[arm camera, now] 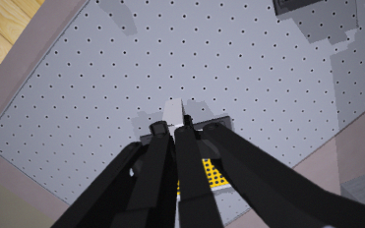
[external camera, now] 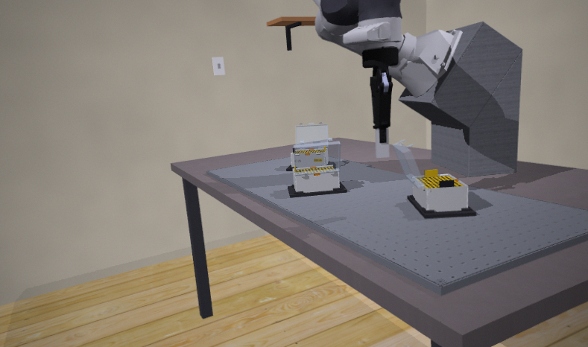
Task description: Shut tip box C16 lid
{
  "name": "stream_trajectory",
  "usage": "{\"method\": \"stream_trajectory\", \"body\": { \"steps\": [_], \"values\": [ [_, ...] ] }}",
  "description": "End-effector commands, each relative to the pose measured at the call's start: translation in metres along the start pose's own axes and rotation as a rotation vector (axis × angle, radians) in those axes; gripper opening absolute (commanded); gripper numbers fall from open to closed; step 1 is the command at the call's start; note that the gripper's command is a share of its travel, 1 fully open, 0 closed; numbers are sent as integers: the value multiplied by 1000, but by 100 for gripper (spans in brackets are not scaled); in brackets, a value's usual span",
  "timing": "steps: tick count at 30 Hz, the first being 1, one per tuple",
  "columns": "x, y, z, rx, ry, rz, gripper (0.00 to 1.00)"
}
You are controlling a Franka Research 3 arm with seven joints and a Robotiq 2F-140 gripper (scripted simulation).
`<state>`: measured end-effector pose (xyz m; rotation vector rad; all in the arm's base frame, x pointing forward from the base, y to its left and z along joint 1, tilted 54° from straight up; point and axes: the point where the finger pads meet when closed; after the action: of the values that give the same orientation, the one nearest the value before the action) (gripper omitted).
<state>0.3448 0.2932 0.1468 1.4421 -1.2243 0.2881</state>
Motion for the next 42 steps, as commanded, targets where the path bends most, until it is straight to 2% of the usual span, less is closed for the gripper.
{"method": "stream_trajectory", "body": {
  "steps": [1,23,42],
  "values": [
    [-2,1,-3,10,-12,-5,0],
    [-2,1,-3,10,-12,-5,0],
    [-24,4,2,10,-12,-5,0]
  ]
}}
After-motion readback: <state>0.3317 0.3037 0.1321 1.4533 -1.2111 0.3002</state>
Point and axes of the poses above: the point where the finger pads meet when closed, its own y axis back along the fingers, its own z axis across the jaws, x = y × z, and after that the axes turned 15 degrees about -y, right-handed
